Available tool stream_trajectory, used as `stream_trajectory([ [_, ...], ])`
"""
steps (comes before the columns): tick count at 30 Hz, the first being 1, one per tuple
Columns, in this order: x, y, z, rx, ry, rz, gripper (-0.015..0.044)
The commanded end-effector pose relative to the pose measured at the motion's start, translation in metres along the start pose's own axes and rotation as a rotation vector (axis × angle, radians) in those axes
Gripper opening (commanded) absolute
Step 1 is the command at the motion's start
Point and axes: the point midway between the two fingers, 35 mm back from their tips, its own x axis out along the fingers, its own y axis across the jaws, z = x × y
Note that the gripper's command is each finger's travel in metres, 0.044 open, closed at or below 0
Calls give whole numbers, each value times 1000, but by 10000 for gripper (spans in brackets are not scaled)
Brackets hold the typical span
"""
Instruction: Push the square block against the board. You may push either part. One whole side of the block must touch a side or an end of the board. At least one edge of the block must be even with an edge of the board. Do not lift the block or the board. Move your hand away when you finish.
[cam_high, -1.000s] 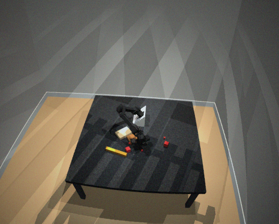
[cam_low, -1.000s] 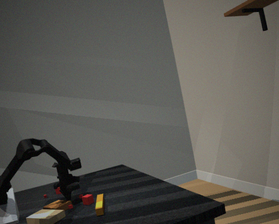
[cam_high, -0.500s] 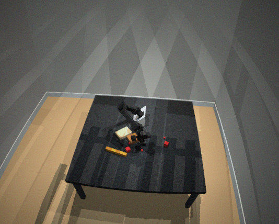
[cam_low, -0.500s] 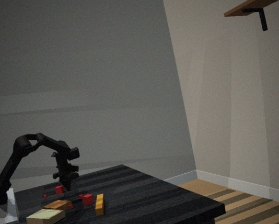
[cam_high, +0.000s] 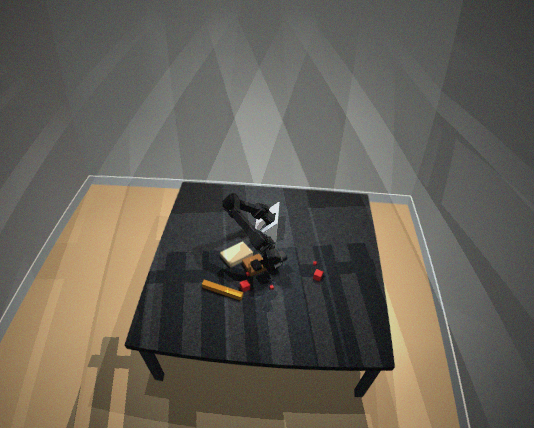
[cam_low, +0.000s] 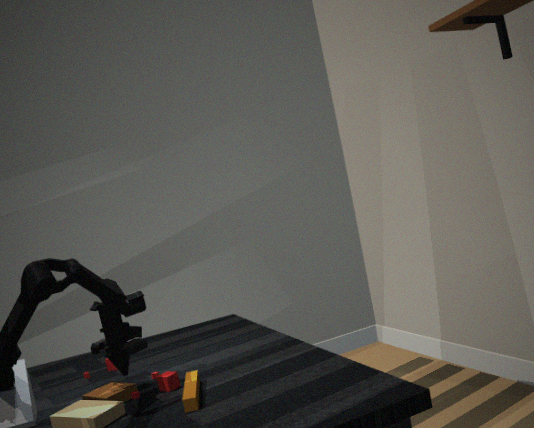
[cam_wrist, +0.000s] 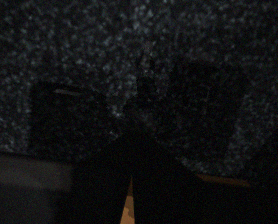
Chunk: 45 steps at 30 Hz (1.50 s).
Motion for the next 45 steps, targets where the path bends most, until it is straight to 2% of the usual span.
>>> stream_trajectory([
  [1,31,2,-9,-11,33,6,0],
  [45,30,-2,-41,-13,34,6,0],
])
